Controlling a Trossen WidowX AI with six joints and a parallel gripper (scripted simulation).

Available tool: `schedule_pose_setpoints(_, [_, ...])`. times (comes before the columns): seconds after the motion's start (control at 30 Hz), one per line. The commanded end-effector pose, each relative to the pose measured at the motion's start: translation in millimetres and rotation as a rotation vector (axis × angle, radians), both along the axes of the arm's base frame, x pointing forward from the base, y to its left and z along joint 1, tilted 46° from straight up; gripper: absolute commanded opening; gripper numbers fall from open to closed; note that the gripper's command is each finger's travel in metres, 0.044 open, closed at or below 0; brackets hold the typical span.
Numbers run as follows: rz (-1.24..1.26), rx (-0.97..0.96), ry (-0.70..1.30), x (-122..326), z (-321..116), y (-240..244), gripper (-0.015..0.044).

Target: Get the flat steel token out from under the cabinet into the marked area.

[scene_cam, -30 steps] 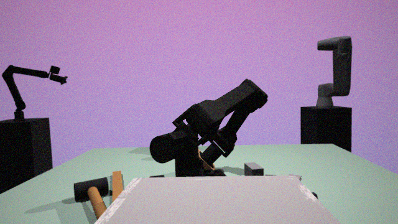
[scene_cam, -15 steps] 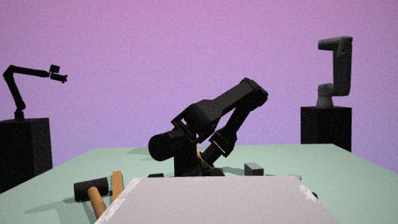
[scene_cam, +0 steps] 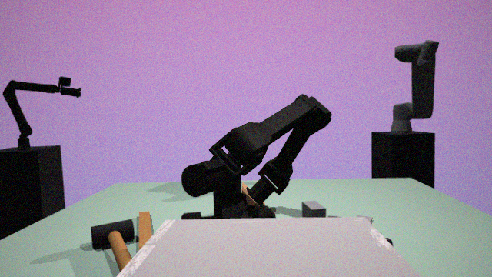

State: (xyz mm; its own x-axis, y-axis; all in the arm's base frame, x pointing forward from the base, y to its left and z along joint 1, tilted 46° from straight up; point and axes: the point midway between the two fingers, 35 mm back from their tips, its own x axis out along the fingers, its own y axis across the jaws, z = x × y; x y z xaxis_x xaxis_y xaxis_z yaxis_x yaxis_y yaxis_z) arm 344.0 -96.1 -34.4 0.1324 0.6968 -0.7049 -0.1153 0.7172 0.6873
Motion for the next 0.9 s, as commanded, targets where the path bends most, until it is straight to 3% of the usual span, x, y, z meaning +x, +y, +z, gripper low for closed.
schedule_pose_setpoints(0.0, [0.006,0.000,-0.002,-5.1,-0.7,1.2,0.0000])
schedule_pose_setpoints(0.87, [0.006,-0.001,0.000,-35.9,-8.4,-0.7,0.0000])
